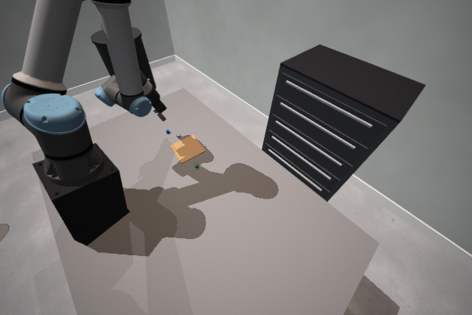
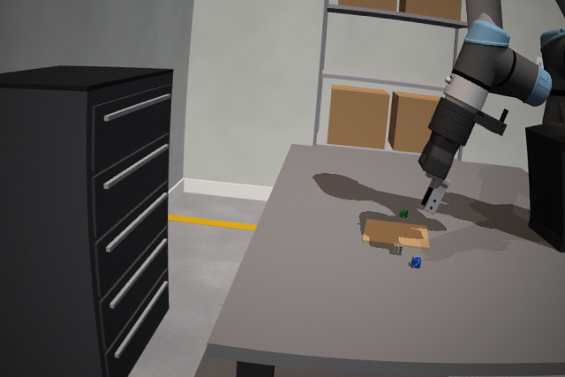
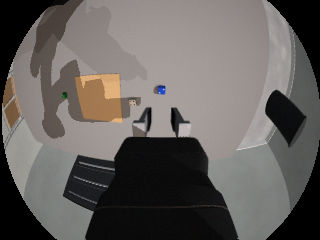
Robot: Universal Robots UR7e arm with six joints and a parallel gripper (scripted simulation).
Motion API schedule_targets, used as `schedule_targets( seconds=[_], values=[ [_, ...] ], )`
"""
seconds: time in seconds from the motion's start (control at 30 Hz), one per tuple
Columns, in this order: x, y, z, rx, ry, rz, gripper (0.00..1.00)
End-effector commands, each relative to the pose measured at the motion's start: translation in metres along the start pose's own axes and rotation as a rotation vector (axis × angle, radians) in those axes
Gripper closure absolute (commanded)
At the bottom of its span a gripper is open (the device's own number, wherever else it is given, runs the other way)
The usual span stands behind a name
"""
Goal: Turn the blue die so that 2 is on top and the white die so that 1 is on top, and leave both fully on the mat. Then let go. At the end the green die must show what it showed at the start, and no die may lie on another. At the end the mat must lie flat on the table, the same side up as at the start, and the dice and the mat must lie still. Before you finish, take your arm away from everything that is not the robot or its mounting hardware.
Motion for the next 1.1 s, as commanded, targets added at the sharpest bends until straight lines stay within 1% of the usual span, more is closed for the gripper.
schedule_targets(
  seconds=[0.0,0.27,0.33,0.6,0.83,1.07],
  values=[
    [0.007,-0.002,0.0,0.002,0.001,0.083,0.36],
    [0.015,-0.005,0.0,0.004,0.001,0.194,0.36],
    [0.015,-0.005,0.0,0.004,0.001,0.194,0.36],
    [0.021,-0.005,0.0,0.005,0.0,0.273,0.36],
    [0.023,-0.007,0.0,0.006,0.001,0.306,0.36],
    [0.024,-0.007,0.0,0.007,0.001,0.314,0.36]
  ],
)
Point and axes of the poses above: the point where the finger pads meet when closed, its own y axis out along the fingers, its own z axis across the jaws, x = y × z, the point moved 1 cm from there along -y, back along the fingers, and after that the axes turned 1 degree about -y, right-handed, at the moved point
